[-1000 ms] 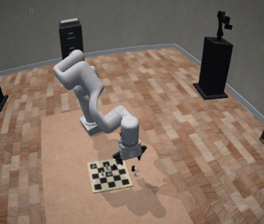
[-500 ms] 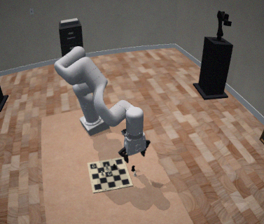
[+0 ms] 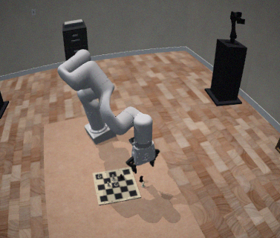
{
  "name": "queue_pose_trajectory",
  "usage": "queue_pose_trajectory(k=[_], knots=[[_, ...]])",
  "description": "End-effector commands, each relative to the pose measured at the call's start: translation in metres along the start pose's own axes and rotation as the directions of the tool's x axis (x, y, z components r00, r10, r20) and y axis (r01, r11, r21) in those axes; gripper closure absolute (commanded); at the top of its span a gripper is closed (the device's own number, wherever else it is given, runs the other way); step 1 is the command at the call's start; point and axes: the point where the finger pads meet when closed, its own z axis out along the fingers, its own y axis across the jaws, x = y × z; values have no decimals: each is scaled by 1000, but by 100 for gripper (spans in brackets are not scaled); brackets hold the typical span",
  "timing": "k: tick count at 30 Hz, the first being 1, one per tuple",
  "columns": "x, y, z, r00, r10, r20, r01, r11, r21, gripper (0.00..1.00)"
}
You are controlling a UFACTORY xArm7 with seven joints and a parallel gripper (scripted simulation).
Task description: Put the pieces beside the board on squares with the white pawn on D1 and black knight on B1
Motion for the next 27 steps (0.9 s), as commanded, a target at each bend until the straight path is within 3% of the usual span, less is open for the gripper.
queue_pose_trajectory(k=[1, 7, 8, 27], knots=[[-1, 0, 25, 1000, 2, -6, -2, 1000, 3, 0], [0, 0, 45, 1000, 1, -12, -1, 1000, 5, 0], [0, 0, 45, 1000, 1, -12, -1, 1000, 5, 66], [0, 0, 45, 1000, 1, -12, -1, 1000, 5, 66]])
